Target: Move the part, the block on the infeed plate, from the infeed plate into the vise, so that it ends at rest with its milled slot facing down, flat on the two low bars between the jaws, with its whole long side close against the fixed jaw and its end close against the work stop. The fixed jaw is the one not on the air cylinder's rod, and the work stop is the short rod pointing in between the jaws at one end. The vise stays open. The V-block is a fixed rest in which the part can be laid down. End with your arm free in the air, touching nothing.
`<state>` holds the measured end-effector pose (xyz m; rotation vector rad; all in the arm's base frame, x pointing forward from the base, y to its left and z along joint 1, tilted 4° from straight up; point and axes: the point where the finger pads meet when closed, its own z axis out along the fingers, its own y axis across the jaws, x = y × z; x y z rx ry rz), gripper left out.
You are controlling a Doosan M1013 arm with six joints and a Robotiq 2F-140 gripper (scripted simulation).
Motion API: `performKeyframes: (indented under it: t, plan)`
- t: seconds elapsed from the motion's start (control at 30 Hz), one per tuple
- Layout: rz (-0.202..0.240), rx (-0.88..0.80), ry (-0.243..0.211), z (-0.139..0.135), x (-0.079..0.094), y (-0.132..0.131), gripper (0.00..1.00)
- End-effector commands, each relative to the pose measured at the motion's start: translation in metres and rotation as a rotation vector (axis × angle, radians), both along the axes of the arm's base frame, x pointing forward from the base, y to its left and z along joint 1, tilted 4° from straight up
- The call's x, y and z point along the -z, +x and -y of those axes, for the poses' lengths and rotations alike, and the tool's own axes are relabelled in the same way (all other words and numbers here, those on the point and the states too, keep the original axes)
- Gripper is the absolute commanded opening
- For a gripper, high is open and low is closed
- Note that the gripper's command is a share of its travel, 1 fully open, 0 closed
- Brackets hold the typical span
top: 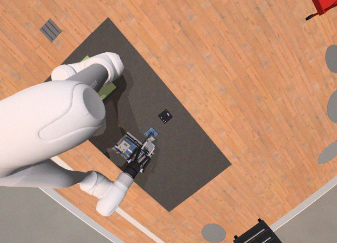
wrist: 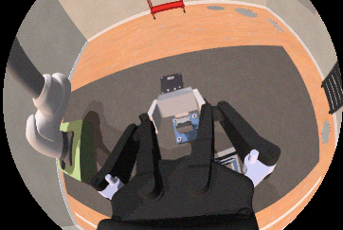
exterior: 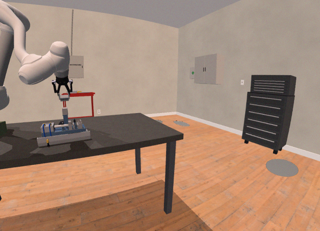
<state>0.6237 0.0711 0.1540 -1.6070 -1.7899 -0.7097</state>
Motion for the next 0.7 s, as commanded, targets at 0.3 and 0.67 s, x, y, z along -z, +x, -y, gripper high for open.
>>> performKeyframes:
  t: [0.3, 0.67]
  plan:
    - [-0.007, 0.000, 0.008, -0.0009, 0.0039, -0.0038, 0.00]
    - [-0.007, 0.000, 0.008, -0.0012, 0.0079, -0.0039, 0.00]
